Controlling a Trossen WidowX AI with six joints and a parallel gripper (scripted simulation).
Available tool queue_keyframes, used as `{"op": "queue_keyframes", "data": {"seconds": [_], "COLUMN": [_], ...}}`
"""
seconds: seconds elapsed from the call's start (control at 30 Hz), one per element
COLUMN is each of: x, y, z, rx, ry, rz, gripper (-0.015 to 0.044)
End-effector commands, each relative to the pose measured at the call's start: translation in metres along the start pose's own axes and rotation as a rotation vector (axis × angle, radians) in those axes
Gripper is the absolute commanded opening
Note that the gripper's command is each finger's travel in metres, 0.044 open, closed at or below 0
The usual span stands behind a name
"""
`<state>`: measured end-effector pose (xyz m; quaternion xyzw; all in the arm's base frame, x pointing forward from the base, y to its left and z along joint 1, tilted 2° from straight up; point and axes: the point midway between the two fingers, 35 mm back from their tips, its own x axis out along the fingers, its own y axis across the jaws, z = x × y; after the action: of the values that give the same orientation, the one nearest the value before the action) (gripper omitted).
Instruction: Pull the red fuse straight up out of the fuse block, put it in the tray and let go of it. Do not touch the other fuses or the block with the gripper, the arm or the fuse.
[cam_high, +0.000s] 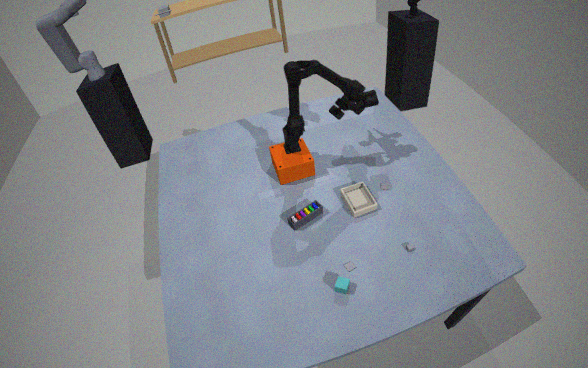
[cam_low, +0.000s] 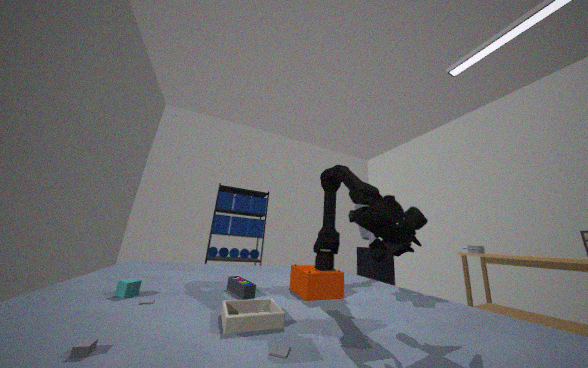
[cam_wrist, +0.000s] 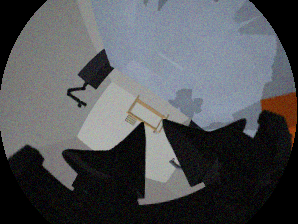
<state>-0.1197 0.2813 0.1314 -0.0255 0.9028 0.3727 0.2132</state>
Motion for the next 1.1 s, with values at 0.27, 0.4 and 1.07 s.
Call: {"op": "queue_keyframes", "data": {"seconds": [0.27,0.4,1.07], "x": [-0.093,-0.142,-0.343], "y": [-0.027,-0.051,-0.238], "z": [0.081,0.104,0.105], "rx": [-0.069,-0.033,0.105], "ry": [-0.379,-0.542,-1.025], "rz": [0.006,-0.010,-0.345], "gripper": [0.0072,0.0072,0.0072]}}
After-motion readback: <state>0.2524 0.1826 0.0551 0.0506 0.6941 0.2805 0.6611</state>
